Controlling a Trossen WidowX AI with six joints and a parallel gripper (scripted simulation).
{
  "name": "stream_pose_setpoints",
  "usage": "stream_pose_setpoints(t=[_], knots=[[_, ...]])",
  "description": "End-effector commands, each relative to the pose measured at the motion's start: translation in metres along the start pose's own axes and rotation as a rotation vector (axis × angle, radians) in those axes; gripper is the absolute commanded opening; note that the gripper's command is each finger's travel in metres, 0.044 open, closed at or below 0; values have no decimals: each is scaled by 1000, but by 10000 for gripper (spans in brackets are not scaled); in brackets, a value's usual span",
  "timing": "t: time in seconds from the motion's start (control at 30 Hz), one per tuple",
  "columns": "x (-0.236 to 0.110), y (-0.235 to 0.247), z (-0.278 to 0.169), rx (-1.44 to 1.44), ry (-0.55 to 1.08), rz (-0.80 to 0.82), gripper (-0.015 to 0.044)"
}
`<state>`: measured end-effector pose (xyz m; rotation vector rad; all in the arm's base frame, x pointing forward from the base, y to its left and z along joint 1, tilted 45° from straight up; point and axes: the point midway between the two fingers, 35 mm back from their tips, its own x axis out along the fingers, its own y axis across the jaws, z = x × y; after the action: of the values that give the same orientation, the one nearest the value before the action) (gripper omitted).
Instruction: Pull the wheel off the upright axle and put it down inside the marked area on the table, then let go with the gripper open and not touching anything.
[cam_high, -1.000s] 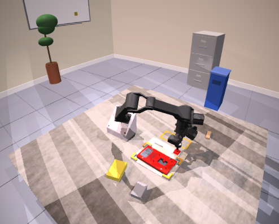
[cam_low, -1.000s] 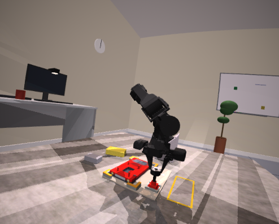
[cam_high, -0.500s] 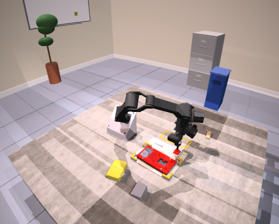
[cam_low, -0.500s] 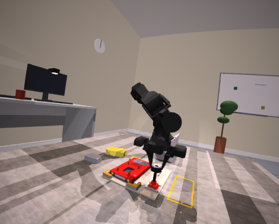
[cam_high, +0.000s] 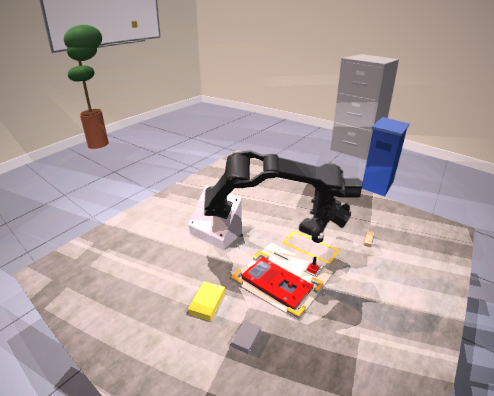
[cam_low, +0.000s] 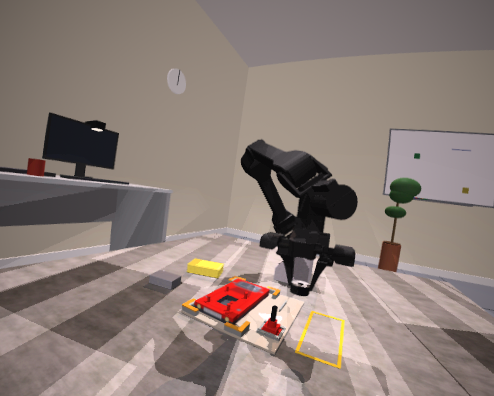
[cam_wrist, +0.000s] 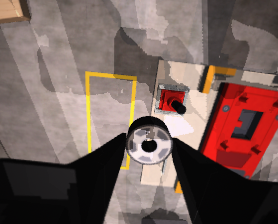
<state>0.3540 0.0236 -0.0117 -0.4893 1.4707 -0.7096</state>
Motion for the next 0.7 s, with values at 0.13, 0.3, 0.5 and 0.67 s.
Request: stream_pose_setpoints(t=[0.13, 0.3, 0.5, 0.67], knots=[[-1, 49, -33, -1, 8, 1, 0], [-2, 63, -43, 3, 9, -1, 0], [14, 63, -43, 3, 9, -1, 0], [22, 63, -43, 3, 8, -1, 0]])
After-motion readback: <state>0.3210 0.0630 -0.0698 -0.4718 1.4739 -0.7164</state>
